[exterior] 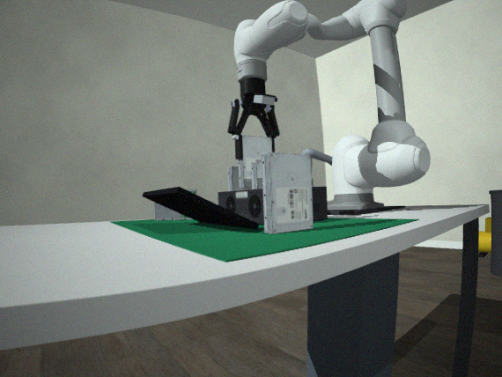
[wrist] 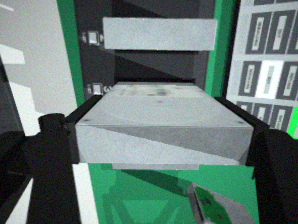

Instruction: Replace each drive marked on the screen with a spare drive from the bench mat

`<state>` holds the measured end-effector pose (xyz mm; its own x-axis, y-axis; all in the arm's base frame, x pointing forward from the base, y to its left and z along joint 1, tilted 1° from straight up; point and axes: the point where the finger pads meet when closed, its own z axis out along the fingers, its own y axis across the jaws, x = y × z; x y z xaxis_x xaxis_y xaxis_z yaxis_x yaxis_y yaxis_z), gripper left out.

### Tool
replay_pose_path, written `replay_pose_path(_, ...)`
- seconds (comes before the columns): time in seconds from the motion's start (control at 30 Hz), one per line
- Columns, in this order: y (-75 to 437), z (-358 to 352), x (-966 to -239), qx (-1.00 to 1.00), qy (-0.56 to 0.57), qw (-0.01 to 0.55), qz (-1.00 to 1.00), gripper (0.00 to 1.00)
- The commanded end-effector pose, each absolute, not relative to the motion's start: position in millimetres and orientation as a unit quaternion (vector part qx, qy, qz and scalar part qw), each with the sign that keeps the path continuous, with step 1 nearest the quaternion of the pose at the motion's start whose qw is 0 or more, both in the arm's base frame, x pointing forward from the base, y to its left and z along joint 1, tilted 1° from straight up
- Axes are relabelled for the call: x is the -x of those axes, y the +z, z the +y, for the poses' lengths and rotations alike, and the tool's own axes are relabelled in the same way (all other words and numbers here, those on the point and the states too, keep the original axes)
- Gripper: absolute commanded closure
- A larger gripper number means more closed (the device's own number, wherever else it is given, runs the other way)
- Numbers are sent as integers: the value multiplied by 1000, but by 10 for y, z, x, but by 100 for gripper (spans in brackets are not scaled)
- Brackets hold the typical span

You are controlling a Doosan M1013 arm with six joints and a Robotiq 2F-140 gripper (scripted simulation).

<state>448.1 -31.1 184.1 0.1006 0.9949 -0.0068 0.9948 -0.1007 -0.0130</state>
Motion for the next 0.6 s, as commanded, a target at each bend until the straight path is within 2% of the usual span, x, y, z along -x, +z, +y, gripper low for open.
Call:
replay_pose_path(0.0,1844,-311,-4485,742,6,2,-671,90)
replay_pose_path(0.57,1804,-311,-4484,742,6,2,-671,90)
